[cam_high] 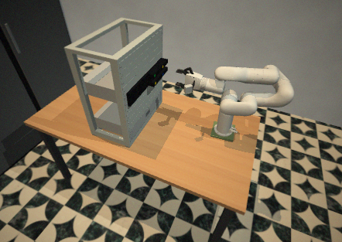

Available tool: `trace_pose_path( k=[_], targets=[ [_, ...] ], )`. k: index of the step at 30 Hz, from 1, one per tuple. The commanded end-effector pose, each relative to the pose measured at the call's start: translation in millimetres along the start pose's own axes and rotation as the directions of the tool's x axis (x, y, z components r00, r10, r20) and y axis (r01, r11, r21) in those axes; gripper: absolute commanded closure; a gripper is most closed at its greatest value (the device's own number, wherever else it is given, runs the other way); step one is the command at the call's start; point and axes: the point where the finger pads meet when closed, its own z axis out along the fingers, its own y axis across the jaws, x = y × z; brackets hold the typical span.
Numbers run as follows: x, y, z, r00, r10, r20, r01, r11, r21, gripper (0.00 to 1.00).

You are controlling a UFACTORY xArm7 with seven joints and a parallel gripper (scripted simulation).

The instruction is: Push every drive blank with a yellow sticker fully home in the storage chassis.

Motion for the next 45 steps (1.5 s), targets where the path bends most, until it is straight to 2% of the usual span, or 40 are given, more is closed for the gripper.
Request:
trace_pose_path(
  k=[1,5,20,45],
  targets=[
    [11,2,9,1.0,0.0,0.001,0.0,1.0,-0.002,0.0],
    [19,3,15,1.0,0.0,0.001,0.0,1.0,-0.002,0.0],
    [80,5,59,1.0,0.0,0.001,0.0,1.0,-0.002,0.0],
    [86,6,63,1.0,0.0,0.001,0.0,1.0,-0.002,0.0]
  ],
)
